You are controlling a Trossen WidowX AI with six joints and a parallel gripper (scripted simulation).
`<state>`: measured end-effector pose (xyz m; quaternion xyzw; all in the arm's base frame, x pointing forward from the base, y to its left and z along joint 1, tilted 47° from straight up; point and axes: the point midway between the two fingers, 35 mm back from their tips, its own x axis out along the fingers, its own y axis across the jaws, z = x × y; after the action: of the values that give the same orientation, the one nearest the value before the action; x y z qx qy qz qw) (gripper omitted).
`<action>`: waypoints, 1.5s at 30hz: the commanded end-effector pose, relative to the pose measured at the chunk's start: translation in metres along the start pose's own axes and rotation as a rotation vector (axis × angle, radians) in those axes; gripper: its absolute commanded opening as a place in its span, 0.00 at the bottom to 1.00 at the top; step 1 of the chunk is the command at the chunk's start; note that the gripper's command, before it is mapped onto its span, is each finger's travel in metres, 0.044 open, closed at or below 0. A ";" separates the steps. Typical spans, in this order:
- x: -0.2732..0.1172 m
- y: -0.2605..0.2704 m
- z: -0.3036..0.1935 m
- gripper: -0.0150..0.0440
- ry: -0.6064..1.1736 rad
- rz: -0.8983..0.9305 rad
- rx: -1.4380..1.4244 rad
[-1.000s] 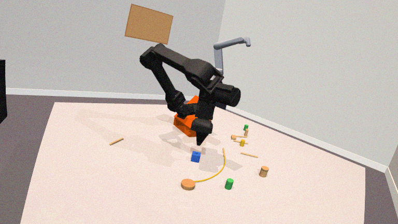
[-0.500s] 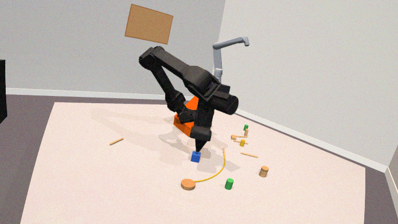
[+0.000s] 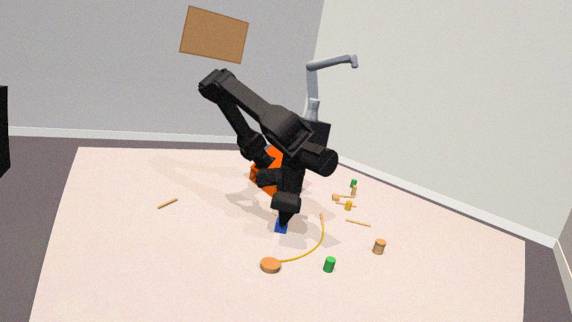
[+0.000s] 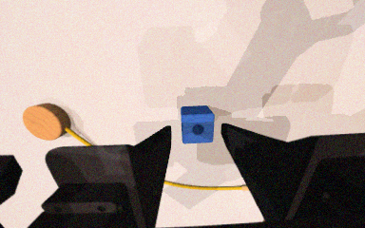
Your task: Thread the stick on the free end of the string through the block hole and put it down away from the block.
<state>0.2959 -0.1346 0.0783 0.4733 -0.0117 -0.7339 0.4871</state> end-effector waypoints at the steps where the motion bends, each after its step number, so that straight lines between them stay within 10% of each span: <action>1: 0.008 -0.001 0.002 0.65 -0.009 0.000 -0.006; 9: 0.009 -0.001 0.002 0.65 -0.009 0.000 -0.006; 23: 0.008 -0.001 0.001 0.25 -0.003 -0.001 0.000; 45: -0.004 -0.001 0.001 0.25 -0.003 -0.002 -0.001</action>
<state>0.2945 -0.1329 0.0794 0.4704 -0.0098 -0.7349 0.4884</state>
